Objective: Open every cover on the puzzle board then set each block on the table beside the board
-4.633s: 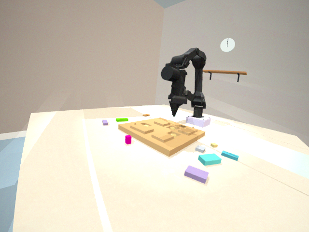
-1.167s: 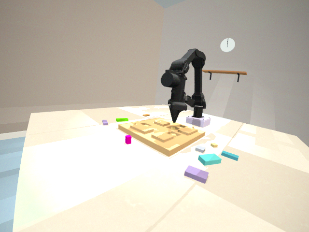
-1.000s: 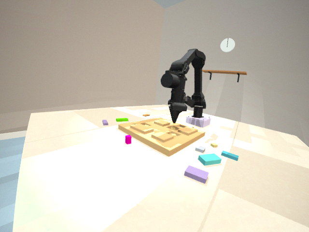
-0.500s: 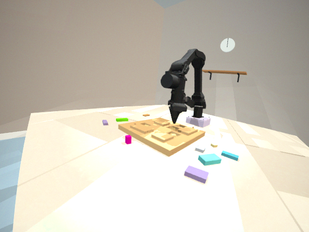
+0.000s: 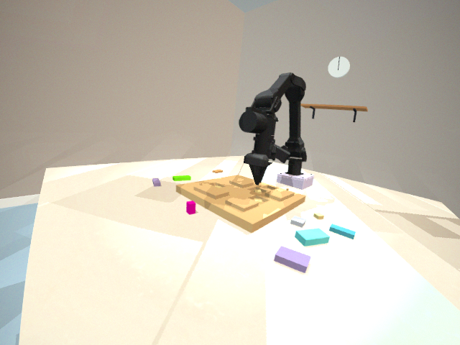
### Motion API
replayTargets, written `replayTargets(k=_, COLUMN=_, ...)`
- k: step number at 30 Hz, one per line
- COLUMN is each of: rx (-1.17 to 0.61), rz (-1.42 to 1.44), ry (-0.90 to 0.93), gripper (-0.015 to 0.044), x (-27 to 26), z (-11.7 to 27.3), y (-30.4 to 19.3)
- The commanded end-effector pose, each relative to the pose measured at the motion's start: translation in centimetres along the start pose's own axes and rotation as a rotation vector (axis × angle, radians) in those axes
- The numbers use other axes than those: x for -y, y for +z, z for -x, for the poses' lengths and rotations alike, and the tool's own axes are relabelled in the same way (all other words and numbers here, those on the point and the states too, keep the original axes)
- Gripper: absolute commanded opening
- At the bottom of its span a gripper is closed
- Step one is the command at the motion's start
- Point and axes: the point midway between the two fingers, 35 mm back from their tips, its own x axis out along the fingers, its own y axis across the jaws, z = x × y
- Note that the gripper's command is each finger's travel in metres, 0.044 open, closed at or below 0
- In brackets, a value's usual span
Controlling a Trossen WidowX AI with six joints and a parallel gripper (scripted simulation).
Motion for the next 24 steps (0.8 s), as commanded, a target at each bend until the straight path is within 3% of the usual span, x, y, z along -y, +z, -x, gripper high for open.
replayTargets(k=1, rx=0.0, rz=-0.3, ry=0.007, gripper=0.0144, x=-0.1, z=-0.6, y=0.0)
replayTargets(k=13, rx=-0.003, rz=-1.158, ry=0.007, gripper=0.0144, x=-0.2, z=-1.8, y=0.0)
replayTargets(k=24, rx=-0.003, rz=-1.205, ry=0.007, gripper=0.0144, x=-0.2, z=-1.8, y=0.0)
